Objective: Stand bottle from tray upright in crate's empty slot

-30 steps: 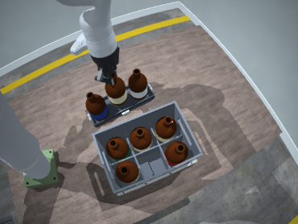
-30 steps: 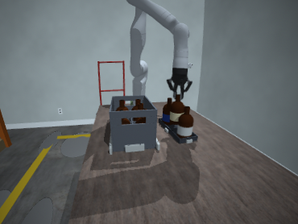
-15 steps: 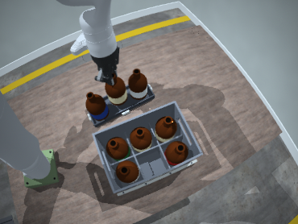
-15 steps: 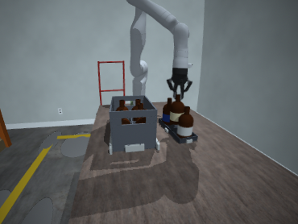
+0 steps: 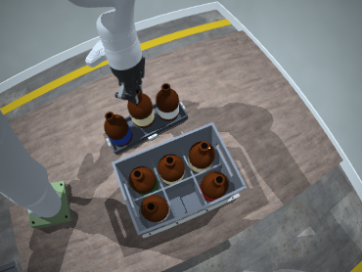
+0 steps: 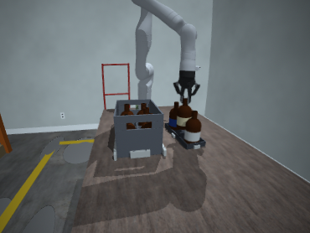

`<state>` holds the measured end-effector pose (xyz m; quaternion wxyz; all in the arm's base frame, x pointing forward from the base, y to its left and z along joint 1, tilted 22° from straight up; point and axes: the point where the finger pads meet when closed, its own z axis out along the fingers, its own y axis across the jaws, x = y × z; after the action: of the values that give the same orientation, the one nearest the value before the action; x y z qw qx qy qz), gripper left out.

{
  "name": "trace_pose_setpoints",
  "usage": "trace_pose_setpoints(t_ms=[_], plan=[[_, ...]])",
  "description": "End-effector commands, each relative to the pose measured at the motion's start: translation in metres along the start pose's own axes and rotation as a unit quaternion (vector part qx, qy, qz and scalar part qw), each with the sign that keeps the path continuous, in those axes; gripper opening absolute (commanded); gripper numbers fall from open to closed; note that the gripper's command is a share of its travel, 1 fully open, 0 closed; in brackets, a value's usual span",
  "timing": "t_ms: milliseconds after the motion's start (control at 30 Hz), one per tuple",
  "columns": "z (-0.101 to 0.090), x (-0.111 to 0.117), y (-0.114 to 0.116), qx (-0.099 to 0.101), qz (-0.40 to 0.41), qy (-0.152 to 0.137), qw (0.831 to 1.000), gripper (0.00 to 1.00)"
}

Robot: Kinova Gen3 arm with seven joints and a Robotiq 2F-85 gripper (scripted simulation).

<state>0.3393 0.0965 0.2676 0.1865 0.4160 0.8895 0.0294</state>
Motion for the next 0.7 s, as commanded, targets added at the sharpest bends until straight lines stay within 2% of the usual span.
trace_pose_setpoints(t_ms=[0,667], plan=[[-0.0004,-0.0001,0.0004,-0.001,0.0,0.0,1.0,0.0],[-0.0038,-0.0001,0.0004,-0.001,0.0,0.0,1.0,0.0]])
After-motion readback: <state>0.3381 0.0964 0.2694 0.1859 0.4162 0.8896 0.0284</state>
